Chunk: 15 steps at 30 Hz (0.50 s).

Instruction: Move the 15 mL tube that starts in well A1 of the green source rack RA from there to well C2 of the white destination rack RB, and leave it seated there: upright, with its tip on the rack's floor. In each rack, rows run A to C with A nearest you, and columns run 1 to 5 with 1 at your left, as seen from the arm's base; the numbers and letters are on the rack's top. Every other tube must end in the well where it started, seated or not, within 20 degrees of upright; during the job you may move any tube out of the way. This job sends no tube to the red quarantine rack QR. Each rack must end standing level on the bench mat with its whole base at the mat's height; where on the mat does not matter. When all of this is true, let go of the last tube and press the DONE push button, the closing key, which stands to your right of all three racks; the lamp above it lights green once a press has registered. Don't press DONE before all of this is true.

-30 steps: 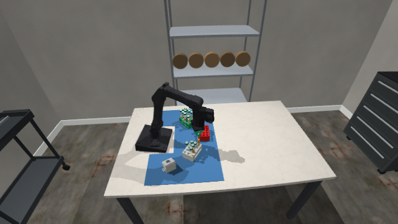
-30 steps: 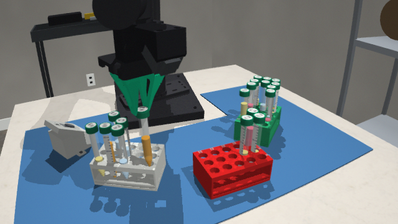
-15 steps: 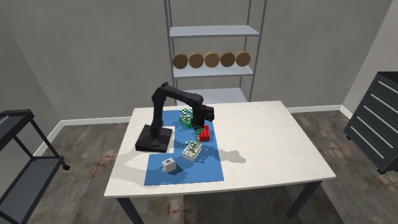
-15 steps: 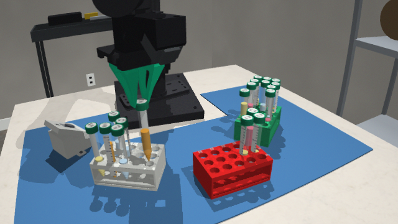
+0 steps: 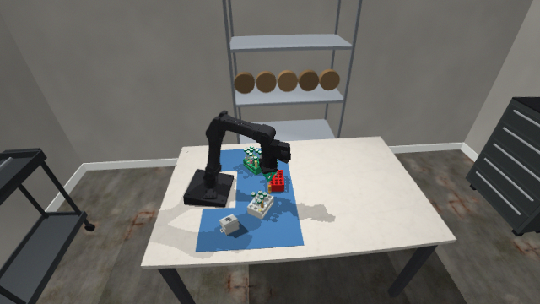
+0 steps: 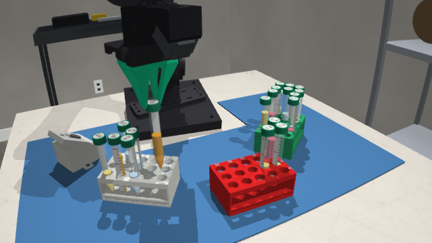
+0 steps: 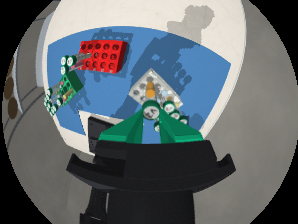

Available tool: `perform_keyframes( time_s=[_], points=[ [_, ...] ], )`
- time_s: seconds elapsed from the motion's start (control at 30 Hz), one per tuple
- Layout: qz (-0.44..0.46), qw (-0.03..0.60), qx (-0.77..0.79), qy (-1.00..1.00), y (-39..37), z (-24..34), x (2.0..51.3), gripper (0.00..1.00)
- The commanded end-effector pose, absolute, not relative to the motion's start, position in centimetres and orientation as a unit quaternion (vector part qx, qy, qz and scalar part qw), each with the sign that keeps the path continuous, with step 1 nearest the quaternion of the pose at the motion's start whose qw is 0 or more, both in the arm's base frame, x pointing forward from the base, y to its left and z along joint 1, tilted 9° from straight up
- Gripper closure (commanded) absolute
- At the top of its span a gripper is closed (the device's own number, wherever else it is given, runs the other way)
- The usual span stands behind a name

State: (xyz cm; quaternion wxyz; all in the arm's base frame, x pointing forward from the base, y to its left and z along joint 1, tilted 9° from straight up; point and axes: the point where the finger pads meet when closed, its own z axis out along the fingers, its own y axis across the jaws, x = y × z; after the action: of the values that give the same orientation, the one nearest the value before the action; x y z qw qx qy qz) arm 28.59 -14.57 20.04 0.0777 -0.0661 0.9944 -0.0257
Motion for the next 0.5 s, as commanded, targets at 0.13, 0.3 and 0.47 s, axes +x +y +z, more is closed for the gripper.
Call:
perform_keyframes(
  time_s=[0.13, 0.3, 0.47],
  points=[
    [-0.027, 0.082, -0.066, 0.994, -14.1, 20.5, 27.9, 1.00],
    [-0.027, 0.082, -0.066, 0.994, -13.5, 20.4, 27.2, 1.00],
    [-0.027, 0.082, -0.066, 0.994, -13.0, 20.3, 26.5, 1.00]
  ],
)
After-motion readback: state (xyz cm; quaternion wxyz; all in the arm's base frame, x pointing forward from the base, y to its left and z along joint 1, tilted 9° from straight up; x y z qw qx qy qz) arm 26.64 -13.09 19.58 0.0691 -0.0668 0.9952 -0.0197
